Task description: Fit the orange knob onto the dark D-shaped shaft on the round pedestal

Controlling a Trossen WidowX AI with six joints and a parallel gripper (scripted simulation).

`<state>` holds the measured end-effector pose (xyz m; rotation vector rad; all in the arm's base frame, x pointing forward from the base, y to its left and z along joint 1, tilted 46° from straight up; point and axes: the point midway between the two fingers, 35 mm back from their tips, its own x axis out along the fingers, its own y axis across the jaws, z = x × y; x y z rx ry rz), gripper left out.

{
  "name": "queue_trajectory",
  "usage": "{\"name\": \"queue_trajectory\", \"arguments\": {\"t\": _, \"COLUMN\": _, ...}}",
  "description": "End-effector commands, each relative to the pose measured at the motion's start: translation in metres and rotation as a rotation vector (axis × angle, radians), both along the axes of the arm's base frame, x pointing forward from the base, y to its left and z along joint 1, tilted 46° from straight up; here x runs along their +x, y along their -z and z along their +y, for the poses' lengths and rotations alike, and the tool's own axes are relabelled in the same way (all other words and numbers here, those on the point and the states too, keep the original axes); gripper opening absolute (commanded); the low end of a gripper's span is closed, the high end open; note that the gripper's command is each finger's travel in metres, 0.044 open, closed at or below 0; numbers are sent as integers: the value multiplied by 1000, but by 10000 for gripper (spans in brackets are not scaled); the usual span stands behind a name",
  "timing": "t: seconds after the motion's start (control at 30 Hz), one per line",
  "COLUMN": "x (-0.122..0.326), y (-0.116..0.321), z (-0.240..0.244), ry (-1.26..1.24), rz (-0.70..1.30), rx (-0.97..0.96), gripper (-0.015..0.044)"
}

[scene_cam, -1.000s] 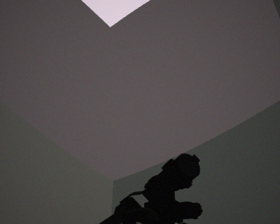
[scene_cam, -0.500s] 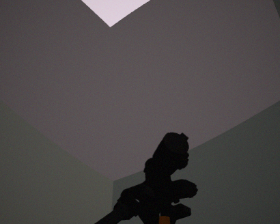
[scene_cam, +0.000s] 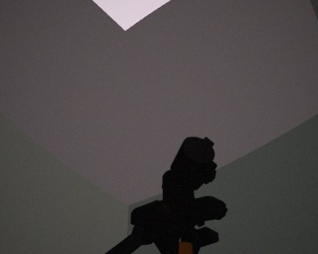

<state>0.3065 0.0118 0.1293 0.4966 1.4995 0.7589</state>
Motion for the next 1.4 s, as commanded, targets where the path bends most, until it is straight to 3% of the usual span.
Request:
{"name": "queue_trajectory", "arguments": {"t": 0.0, "x": 9, "y": 8, "z": -6, "ry": -7, "rz": -17, "rx": -9, "gripper": 0}}
{"name": "queue_trajectory", "arguments": {"t": 1.37, "x": 51, "y": 109, "z": -37, "ry": -45, "rz": -19, "rx": -6, "gripper": 0}}
